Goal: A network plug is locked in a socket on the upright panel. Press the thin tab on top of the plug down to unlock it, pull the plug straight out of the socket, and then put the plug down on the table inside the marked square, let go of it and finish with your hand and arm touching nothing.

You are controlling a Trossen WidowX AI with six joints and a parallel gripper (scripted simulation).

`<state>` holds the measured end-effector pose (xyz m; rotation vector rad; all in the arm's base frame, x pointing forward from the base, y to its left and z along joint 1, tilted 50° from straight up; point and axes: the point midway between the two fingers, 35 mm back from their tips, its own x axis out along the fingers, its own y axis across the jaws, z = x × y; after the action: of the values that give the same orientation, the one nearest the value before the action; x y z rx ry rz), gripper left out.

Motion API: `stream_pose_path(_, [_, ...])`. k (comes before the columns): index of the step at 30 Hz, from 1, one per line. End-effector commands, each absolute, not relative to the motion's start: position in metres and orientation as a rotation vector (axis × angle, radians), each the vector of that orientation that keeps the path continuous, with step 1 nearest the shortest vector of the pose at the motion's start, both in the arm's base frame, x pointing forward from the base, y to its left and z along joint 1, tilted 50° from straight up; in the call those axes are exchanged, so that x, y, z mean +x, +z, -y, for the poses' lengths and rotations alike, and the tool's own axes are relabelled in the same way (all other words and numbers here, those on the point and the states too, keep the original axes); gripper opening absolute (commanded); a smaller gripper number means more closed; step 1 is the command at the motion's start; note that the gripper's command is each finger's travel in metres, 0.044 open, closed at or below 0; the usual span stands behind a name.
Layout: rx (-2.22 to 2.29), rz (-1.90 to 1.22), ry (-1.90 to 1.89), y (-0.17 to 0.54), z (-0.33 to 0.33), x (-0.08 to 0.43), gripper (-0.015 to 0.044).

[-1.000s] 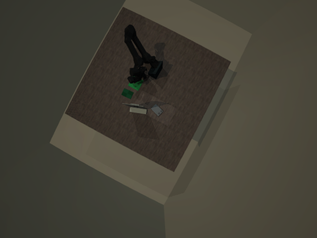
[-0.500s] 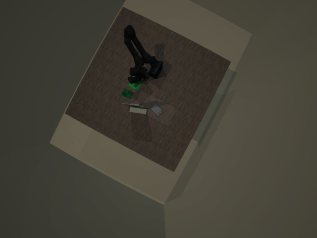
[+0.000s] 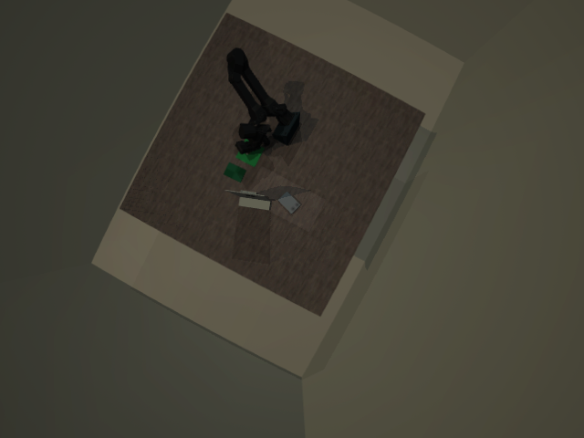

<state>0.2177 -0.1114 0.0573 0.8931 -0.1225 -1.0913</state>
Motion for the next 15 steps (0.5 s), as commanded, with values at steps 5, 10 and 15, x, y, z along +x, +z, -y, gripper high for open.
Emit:
stream_pose_path(5, [0.879, 0.110, -1.093, 0.0524, 0.1156, 0.2143, 0.0000])
stream_pose_path(10, [0.875, 0.114, -1.090, 0.0519, 0.1183, 0.2132, 0.0000])
stream_pose_path(15, [0.873, 0.116, -1.088, 0.0518, 0.1201, 0.2125, 0.0000])
